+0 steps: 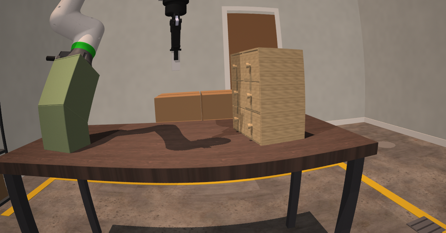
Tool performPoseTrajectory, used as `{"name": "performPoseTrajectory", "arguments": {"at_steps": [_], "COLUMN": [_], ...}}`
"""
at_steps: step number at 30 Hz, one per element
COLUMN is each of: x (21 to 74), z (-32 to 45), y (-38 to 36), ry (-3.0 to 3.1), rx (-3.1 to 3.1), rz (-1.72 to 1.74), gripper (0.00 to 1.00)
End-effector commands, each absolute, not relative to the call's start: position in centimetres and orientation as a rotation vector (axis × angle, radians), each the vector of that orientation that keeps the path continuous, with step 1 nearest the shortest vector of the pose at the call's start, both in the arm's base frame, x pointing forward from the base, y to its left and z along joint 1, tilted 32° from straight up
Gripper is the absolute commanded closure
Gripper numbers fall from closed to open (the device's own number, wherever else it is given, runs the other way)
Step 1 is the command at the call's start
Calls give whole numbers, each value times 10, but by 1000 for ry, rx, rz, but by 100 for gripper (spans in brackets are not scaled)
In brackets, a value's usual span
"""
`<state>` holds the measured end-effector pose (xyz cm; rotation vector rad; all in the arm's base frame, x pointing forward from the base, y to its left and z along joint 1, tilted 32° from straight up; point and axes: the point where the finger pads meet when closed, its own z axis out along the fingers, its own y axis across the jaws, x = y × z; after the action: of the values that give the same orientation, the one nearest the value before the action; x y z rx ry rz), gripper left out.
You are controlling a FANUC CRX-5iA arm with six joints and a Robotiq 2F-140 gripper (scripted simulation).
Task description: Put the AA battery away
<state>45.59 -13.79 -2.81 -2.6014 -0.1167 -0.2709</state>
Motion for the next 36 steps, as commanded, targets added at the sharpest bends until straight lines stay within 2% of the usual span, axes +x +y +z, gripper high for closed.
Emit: {"name": "performPoseTrajectory", "arguments": {"at_steps": [1,13,14,36], "x": [456,455,455,455], "z": [-28,-28,-28,-28], "y": [-138,-138,-138,-138], "ry": [-118,-119,-119,-119], "rx": [-2602,-2602,-2602,-2602], "rz": [-267,-265,-265,-265], "gripper": [100,100,0,0]}}
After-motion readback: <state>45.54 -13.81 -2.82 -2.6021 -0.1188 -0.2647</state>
